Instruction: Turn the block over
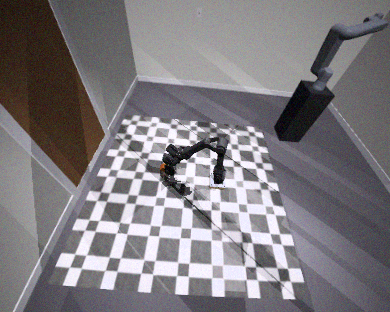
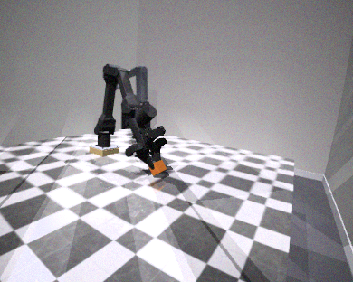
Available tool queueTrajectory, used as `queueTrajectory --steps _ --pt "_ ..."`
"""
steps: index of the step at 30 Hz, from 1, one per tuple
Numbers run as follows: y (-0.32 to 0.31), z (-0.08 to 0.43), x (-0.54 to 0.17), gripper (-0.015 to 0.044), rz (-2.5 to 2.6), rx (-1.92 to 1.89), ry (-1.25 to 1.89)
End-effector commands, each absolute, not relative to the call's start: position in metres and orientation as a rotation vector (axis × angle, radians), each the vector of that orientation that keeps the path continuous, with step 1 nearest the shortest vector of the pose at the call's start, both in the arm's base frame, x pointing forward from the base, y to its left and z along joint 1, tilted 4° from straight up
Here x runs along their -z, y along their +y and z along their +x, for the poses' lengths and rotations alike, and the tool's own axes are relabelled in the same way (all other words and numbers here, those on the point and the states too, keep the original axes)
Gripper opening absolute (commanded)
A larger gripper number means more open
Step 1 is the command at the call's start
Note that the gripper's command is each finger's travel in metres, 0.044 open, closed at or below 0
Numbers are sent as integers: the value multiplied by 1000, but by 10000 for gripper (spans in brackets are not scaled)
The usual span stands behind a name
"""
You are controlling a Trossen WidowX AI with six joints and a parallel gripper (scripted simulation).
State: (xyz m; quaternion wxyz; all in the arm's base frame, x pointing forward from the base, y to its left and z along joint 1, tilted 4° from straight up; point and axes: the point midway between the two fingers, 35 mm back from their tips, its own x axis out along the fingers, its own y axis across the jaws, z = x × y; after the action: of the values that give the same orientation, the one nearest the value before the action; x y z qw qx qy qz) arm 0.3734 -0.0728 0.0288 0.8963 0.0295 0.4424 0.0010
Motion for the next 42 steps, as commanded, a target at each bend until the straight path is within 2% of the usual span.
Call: queueTrajectory --steps 1,23,42 --pt "-72 374 -20 0 69 -1 868" --pt "-68 361 -11 0 64 4 537" --pt "-68 360 -13 0 64 4 504"
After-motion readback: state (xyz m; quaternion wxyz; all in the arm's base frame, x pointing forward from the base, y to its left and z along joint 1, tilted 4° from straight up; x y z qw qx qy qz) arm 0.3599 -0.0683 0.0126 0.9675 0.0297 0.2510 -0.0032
